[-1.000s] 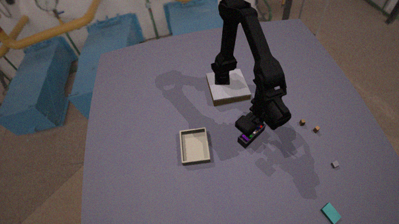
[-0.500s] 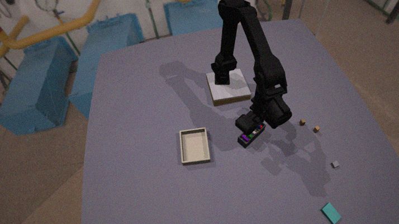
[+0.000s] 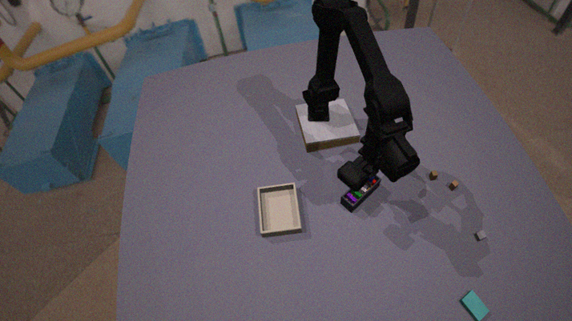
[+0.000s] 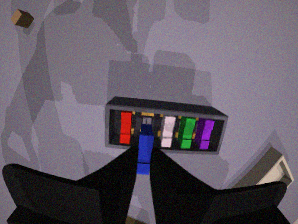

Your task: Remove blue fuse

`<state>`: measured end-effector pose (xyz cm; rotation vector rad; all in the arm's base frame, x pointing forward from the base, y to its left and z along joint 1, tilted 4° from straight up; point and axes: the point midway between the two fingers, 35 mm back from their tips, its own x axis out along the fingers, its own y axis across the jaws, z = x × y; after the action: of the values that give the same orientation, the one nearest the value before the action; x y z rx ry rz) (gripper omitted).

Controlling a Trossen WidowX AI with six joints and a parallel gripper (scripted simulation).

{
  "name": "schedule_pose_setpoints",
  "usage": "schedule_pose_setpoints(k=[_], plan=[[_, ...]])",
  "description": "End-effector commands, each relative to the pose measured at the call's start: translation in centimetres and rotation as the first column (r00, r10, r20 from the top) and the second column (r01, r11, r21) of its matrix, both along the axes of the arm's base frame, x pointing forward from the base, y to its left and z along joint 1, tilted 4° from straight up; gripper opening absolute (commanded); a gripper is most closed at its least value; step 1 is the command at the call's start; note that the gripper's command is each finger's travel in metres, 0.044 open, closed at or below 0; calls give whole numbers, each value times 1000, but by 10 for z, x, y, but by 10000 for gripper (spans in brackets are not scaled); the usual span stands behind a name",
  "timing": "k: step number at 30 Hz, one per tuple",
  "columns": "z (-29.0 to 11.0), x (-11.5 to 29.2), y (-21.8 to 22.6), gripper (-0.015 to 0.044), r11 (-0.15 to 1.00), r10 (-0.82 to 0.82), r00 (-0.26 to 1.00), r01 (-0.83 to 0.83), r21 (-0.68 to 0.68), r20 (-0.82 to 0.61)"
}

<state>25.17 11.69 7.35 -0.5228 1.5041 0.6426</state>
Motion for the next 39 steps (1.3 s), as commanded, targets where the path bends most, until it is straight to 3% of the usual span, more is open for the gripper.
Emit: schedule_pose_setpoints(k=[1, 14, 39], plan=[[8, 2, 0, 0, 1000, 4, 1000, -4, -1, 9], [18, 7, -7, 0, 1000, 4, 1000, -4, -2, 10], [12, 60, -131, 0, 1000, 3, 1000, -3, -18, 17]])
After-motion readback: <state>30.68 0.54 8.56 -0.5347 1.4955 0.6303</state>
